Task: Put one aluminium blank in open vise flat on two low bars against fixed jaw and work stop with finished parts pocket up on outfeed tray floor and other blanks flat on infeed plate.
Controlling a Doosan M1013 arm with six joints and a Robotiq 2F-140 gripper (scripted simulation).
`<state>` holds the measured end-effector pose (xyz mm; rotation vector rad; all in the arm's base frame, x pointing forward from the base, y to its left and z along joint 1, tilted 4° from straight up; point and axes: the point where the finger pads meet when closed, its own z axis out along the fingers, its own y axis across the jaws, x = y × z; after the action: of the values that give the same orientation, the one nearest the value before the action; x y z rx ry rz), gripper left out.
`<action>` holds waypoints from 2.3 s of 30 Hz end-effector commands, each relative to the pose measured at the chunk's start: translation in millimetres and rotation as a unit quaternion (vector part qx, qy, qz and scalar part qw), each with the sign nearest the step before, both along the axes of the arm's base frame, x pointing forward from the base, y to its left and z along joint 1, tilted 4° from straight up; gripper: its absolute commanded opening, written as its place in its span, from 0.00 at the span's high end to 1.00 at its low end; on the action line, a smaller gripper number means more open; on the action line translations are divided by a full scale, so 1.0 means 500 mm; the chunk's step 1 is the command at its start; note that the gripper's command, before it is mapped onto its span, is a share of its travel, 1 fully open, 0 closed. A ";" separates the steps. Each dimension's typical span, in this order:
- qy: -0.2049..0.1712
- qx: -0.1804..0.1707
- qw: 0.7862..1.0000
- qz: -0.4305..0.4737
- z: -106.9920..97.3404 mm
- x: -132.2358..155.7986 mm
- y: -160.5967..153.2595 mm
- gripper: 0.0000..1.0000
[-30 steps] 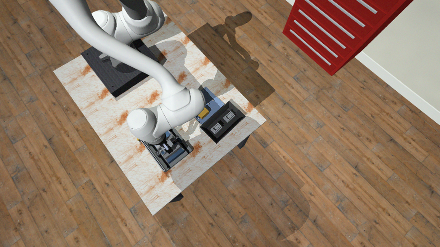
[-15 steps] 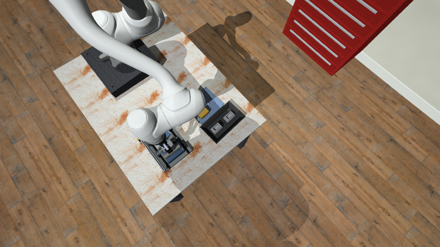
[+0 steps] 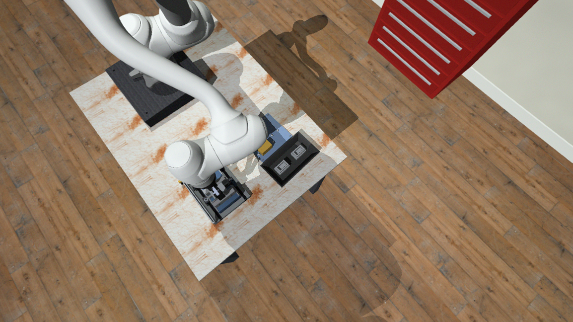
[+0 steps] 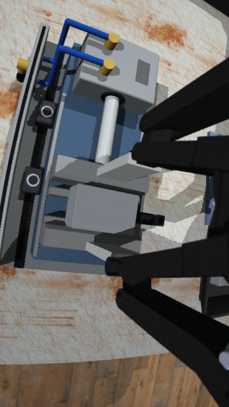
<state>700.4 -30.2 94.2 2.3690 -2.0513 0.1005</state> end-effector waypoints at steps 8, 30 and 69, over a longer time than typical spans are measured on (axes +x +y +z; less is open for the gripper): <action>0.000 0.000 1.000 0.000 0.040 -0.002 0.002 0.60; 0.000 0.000 1.000 0.000 0.144 -0.006 0.007 0.60; 0.000 0.000 1.000 0.000 0.149 -0.007 0.007 1.00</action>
<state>697.0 -26.7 168.7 2.3690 -2.0512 0.1004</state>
